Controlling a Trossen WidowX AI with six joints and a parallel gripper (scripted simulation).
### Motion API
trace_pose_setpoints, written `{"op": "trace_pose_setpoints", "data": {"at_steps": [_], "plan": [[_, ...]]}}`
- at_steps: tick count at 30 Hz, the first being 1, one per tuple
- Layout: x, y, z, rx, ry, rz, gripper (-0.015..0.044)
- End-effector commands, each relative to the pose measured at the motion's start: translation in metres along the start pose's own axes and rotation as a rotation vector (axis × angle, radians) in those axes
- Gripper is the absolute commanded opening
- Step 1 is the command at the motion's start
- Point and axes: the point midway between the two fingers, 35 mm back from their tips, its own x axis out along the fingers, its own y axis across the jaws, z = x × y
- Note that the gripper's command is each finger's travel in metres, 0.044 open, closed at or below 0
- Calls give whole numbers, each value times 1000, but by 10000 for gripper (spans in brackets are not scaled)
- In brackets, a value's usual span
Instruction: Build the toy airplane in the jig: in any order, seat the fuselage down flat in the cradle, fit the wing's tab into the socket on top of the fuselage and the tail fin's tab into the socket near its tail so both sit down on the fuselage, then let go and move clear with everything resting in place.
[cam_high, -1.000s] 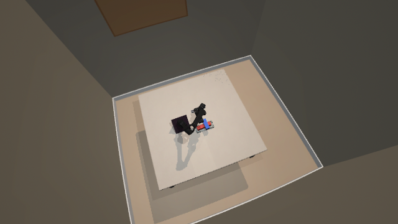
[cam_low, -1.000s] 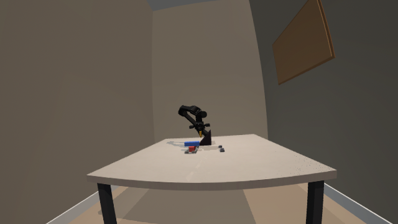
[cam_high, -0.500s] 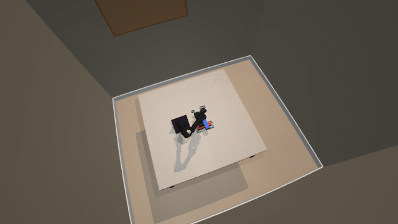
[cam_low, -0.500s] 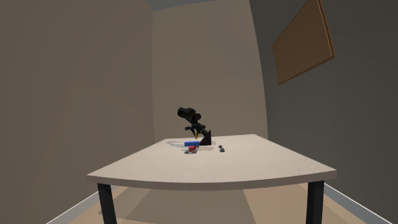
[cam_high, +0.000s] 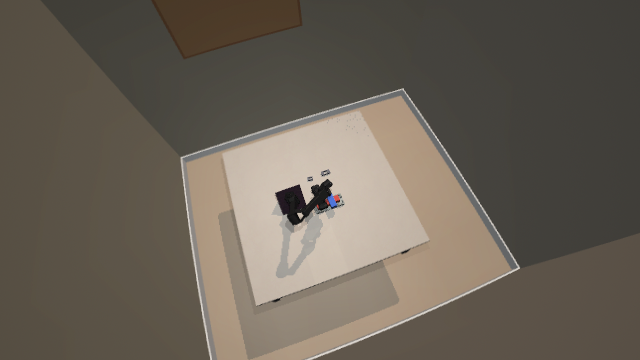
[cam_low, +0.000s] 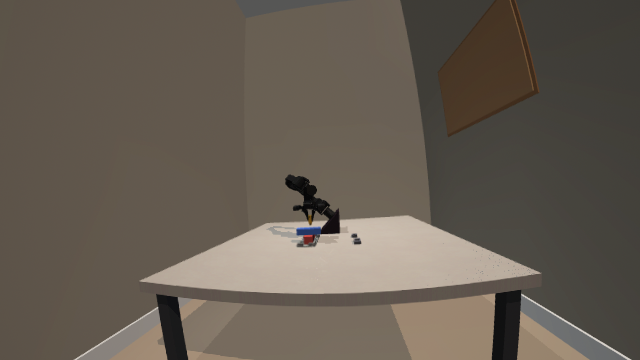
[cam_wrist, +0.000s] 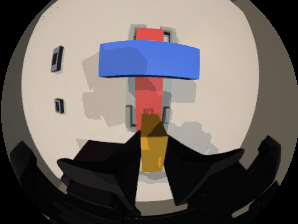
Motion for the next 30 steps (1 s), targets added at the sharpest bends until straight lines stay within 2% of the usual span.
{"op": "trace_pose_setpoints", "data": {"at_steps": [1, 19, 30], "plan": [[1, -1, -2, -10, 3, -6, 67], [2, -2, -3, -10, 3, -6, 67], [18, -2, -2, -10, 3, -4, 67]]}}
